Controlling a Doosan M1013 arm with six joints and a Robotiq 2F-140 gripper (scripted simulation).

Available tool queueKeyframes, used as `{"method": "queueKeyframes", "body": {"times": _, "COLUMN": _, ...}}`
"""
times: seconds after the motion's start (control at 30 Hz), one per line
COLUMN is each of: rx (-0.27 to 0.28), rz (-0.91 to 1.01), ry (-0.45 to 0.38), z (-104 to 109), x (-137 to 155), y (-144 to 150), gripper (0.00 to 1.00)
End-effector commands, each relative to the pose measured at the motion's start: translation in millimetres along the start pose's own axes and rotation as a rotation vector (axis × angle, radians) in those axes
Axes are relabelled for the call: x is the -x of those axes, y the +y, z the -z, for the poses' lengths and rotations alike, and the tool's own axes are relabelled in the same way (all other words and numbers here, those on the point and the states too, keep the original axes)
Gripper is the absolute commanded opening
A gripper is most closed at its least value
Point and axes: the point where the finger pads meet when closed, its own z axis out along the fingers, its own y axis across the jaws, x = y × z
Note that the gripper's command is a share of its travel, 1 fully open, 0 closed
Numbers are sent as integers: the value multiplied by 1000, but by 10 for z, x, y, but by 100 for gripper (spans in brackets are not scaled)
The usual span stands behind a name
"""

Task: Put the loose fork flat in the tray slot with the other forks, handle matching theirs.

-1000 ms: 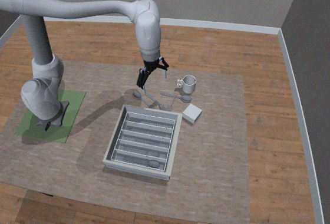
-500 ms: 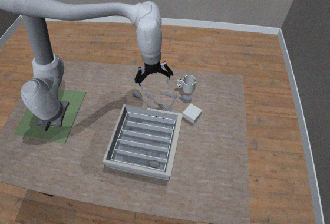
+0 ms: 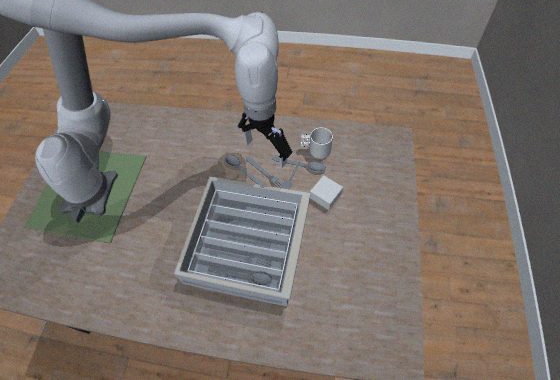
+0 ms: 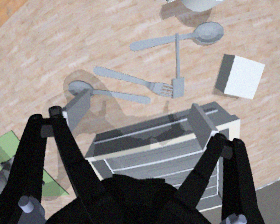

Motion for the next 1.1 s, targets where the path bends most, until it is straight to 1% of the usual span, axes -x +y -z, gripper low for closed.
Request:
{"method": "queueKeyframes", "body": {"times": 0.0, "rx": 13, "rz": -279, "ry": -9, "z": -93, "x": 7, "y": 32, "gripper": 100}}
{"method": "queueKeyframes", "body": {"times": 0.07, "rx": 11, "rz": -408, "ry": -4, "z": -136, "x": 12, "y": 47, "gripper": 100}}
{"method": "queueKeyframes", "body": {"times": 0.13, "rx": 11, "rz": -408, "ry": -4, "z": -136, "x": 12, "y": 47, "gripper": 100}}
{"method": "queueKeyframes", "body": {"times": 0.17, "rx": 11, "rz": -589, "ry": -1, "z": -156, "x": 14, "y": 54, "gripper": 100}}
{"method": "queueKeyframes", "body": {"times": 0.27, "rx": 8, "rz": -739, "ry": 4, "z": -210, "x": 20, "y": 71, "gripper": 100}}
{"method": "queueKeyframes", "body": {"times": 0.63, "rx": 14, "rz": -1439, "ry": 8, "z": -312, "x": 32, "y": 104, "gripper": 100}}
{"method": "queueKeyframes", "body": {"times": 0.7, "rx": 14, "rz": -1439, "ry": 8, "z": -312, "x": 32, "y": 104, "gripper": 100}}
{"method": "queueKeyframes", "body": {"times": 0.73, "rx": 30, "rz": -1613, "ry": 0, "z": -314, "x": 32, "y": 105, "gripper": 100}}
{"method": "queueKeyframes", "body": {"times": 0.8, "rx": 45, "rz": -1697, "ry": -6, "z": -316, "x": 32, "y": 105, "gripper": 100}}
{"method": "queueKeyframes", "body": {"times": 0.87, "rx": 45, "rz": -1699, "ry": -6, "z": -317, "x": 32, "y": 105, "gripper": 100}}
{"method": "queueKeyframes", "body": {"times": 0.9, "rx": 45, "rz": -1699, "ry": -6, "z": -317, "x": 32, "y": 105, "gripper": 17}}
{"method": "queueKeyframes", "body": {"times": 1.07, "rx": 45, "rz": -1699, "ry": -6, "z": -317, "x": 32, "y": 105, "gripper": 17}}
